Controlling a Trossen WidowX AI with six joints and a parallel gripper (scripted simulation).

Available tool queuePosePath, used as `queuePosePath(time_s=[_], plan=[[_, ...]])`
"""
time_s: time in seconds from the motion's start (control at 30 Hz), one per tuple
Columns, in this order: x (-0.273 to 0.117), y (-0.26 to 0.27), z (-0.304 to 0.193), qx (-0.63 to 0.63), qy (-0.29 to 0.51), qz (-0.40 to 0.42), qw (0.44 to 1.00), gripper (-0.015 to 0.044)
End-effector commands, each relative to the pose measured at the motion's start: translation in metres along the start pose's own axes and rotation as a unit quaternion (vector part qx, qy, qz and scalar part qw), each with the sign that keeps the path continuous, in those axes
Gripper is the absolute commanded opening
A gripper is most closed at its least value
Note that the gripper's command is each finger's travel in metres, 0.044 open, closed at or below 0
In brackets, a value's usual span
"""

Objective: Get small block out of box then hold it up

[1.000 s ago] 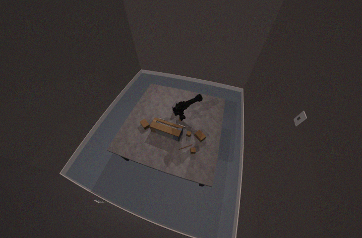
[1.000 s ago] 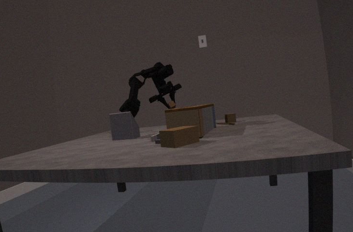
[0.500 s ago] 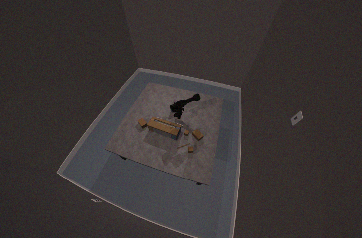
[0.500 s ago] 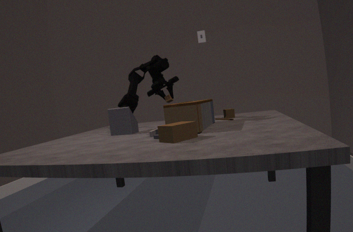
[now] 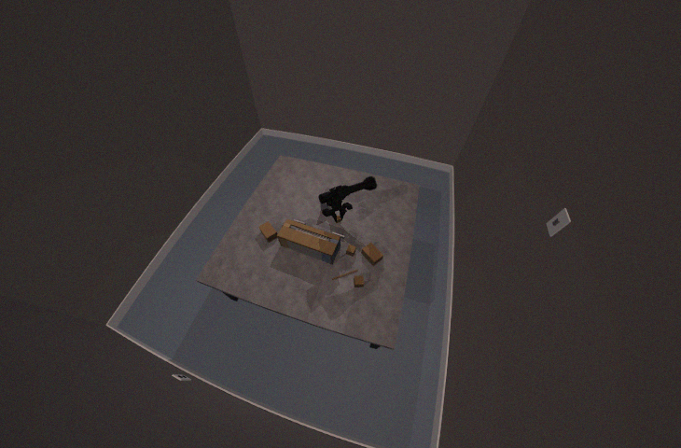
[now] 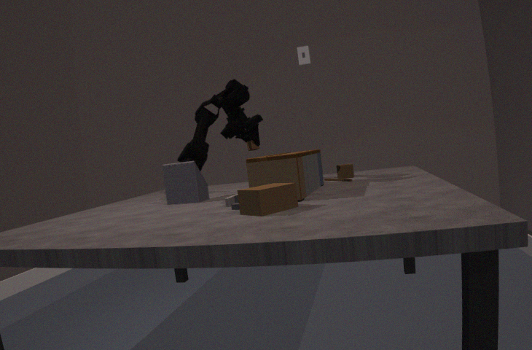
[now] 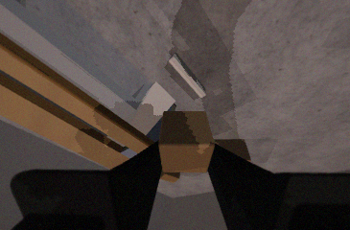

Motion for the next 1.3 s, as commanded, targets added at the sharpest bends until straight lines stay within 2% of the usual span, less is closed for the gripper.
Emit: queuePosePath(time_s=[0.0, 0.1, 1.27], plan=[[-0.0047, 0.0011, -0.0013, 0.101, 0.014, -0.005, 0.995, 0.0000], [-0.0060, 0.0009, -0.0014, 0.134, 0.018, -0.006, 0.991, 0.0000], [-0.0060, 0.0009, -0.0014, 0.134, 0.018, -0.006, 0.991, 0.0000]])
Point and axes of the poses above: the point midway between the two fingers, 35 mm back from their tips, its own x axis out along the fingers, its own y axis across the jaws, z = x × y, the point moved 9 cm from there along -x, back along the fingers, and after that the axes turned 15 degrees about x, right-handed, at the moved point
